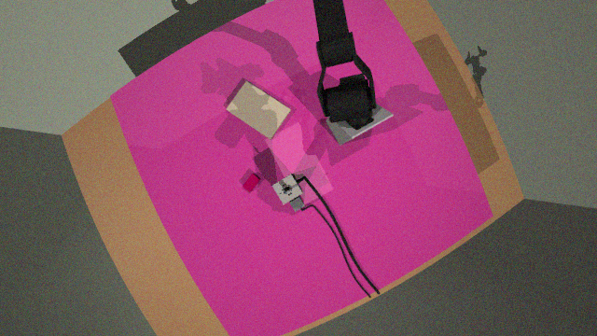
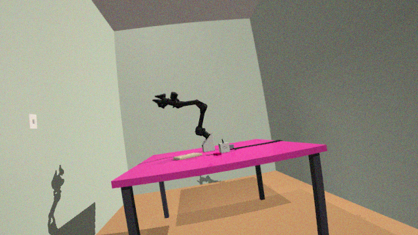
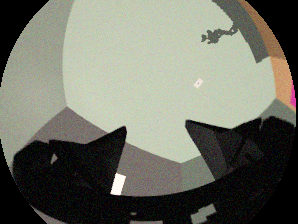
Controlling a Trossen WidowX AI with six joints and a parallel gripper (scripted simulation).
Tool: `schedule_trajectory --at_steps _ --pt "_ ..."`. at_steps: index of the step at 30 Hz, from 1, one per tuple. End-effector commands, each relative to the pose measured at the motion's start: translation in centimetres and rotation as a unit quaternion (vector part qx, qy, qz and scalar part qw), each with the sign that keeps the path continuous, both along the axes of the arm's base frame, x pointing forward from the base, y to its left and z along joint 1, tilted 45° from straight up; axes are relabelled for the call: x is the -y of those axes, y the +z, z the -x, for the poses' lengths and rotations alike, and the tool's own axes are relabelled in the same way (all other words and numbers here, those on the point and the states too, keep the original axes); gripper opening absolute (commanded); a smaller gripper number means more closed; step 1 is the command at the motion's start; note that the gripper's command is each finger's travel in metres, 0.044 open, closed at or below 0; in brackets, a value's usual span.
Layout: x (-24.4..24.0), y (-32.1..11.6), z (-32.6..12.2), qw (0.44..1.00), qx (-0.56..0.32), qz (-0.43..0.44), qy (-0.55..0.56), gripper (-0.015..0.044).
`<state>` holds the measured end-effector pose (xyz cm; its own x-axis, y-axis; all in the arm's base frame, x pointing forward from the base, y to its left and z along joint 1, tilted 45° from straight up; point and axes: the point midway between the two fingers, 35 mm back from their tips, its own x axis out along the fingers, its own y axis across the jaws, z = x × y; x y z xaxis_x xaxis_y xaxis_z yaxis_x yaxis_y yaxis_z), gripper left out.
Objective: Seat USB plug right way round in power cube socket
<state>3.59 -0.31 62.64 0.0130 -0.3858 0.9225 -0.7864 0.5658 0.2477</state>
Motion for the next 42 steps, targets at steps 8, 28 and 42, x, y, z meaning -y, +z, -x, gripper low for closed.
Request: schedule_trajectory --at_steps 8,28,42 --pt "9.9 -1.8 4.6 0.989 -0.001 -0.135 -0.061 0.0440" --pt "29.0 -15.9 -11.3 0.856 -0.375 -0.353 -0.042 0.0440" --pt "26.1 -31.5 -28.1 0.612 -0.752 -0.241 -0.041 0.0440"
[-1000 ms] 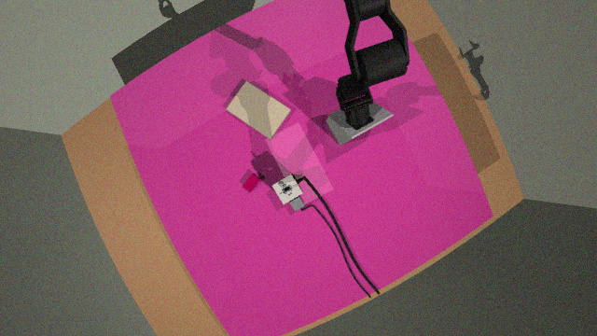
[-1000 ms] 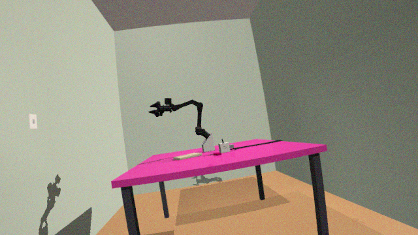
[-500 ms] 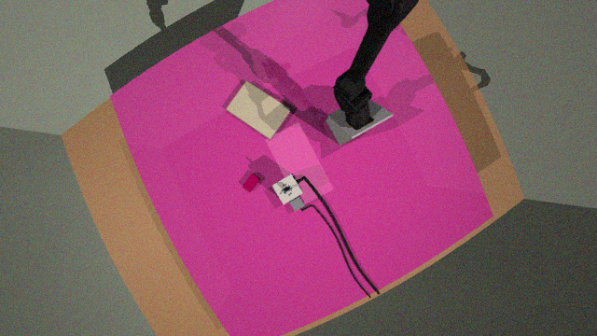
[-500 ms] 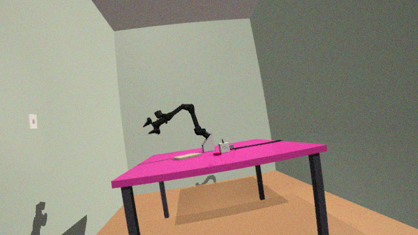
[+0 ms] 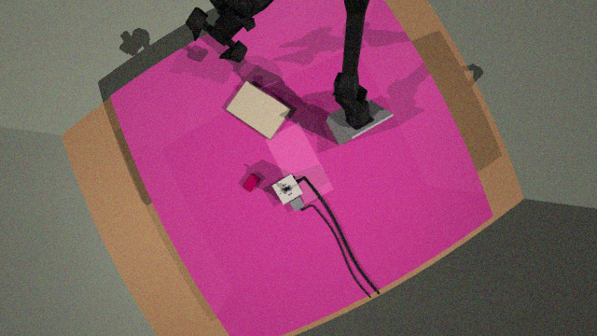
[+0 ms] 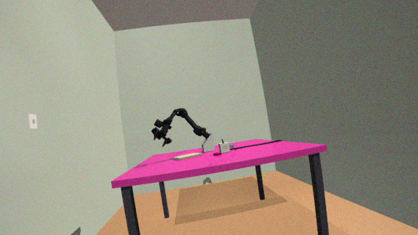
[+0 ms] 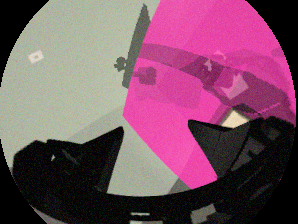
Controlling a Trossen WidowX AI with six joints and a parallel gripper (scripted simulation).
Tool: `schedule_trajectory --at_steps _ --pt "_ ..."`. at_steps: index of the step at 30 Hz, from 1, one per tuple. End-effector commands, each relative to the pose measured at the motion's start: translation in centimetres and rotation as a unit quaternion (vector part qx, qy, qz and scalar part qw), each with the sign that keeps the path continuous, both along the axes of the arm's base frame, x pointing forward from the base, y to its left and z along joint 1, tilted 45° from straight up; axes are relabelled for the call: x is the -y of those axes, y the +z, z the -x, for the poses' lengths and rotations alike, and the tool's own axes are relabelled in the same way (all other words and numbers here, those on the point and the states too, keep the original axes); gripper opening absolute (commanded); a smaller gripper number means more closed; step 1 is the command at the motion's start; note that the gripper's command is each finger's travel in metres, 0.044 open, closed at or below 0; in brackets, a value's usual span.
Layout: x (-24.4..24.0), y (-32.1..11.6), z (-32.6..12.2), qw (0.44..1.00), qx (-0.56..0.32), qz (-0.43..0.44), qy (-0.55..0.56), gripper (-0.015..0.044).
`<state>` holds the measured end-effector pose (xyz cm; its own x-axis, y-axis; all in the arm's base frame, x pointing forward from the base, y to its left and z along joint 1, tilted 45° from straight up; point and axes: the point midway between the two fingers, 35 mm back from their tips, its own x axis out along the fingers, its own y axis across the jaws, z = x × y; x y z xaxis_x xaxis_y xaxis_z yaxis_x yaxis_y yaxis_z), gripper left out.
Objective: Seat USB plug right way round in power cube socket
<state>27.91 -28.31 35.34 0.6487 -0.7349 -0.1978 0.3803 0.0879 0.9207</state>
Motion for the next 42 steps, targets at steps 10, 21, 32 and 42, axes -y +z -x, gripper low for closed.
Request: schedule_trajectory --at_steps 10,21,32,42 --pt "-10.4 -16.3 -10.7 0.849 -0.446 0.109 0.261 0.0440" --pt "-22.5 -27.7 -11.3 0.460 -0.685 0.281 0.490 0.0440" --pt "-32.3 -35.3 -6.3 -0.094 -0.692 0.411 0.586 0.0440" --pt "-35.8 -37.7 -3.2 -0.376 -0.610 0.420 0.557 0.0440"
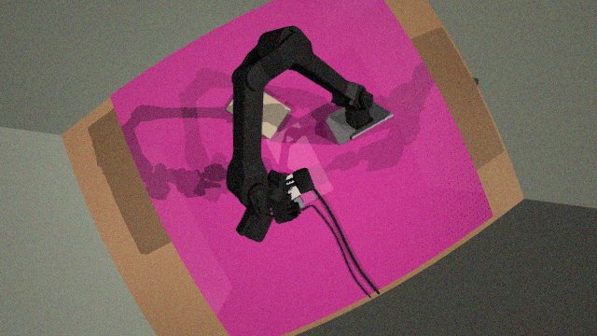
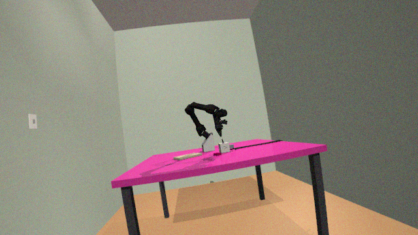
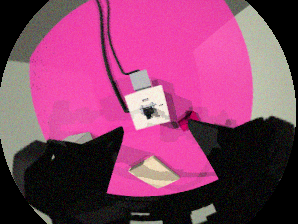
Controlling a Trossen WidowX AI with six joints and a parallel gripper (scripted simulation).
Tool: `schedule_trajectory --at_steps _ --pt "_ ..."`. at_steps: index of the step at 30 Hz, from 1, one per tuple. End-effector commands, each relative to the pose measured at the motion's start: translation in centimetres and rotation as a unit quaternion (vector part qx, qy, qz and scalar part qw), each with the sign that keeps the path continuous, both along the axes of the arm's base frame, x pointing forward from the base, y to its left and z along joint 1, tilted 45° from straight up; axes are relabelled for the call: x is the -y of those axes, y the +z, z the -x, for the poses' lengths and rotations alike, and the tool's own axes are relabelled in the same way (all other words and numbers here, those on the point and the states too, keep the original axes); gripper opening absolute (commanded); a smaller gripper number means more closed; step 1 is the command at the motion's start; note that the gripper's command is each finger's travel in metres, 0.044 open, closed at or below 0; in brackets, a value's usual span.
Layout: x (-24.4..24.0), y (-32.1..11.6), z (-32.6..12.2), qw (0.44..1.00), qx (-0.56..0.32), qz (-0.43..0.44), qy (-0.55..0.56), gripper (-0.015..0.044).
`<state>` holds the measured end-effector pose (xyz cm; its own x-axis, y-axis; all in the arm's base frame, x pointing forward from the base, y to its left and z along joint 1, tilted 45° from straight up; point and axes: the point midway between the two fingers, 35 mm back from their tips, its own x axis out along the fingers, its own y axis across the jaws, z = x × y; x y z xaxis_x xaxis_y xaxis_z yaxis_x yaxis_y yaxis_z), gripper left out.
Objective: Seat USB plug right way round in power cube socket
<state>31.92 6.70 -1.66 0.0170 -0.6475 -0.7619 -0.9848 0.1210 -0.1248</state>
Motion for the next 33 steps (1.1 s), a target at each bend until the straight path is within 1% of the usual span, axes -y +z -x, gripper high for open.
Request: schedule_trajectory --at_steps 1,15,33 --pt "-0.8 -0.7 0.9 0.995 -0.061 0.034 0.067 0.0440" --pt "-0.7 -0.8 0.8 0.995 -0.061 0.034 0.067 0.0440" --pt "0.5 -2.0 0.8 0.995 -0.061 0.034 0.067 0.0440"
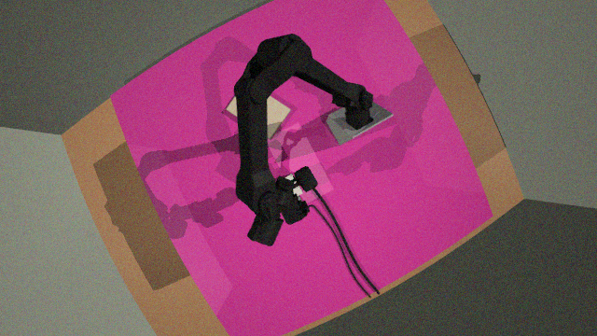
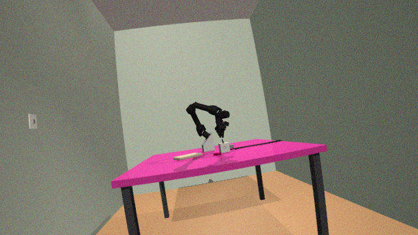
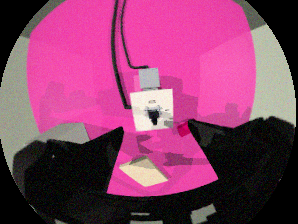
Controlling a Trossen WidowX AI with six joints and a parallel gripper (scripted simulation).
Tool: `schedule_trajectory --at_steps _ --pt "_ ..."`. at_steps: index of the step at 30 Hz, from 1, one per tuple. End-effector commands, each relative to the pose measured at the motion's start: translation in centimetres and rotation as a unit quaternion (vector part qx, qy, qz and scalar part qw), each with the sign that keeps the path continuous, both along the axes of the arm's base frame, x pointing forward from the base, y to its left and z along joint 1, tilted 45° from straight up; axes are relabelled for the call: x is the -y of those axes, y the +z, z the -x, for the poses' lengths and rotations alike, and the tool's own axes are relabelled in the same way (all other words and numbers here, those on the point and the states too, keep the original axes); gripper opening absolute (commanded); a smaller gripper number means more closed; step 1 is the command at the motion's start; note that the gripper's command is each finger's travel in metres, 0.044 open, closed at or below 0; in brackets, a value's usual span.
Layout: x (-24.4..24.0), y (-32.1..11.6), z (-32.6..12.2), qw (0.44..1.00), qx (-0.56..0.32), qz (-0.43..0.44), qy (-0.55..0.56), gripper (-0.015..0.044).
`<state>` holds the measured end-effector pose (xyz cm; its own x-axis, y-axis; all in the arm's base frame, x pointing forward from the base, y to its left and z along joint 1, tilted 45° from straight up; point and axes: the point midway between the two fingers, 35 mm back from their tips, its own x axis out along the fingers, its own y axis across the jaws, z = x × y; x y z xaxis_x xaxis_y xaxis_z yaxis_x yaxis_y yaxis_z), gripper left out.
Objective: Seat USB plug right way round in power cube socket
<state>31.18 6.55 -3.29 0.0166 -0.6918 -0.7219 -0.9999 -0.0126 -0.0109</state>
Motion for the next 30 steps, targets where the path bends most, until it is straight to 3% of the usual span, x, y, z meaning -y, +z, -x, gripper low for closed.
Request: schedule_trajectory --at_steps 1,18,30 --pt "0.42 -0.42 0.07 1.000 -0.002 0.003 0.002 0.0440" --pt "1.19 -1.20 0.06 1.000 -0.002 0.004 0.002 0.0440" --pt "1.06 -1.08 0.05 1.000 -0.001 0.001 0.000 0.0125"
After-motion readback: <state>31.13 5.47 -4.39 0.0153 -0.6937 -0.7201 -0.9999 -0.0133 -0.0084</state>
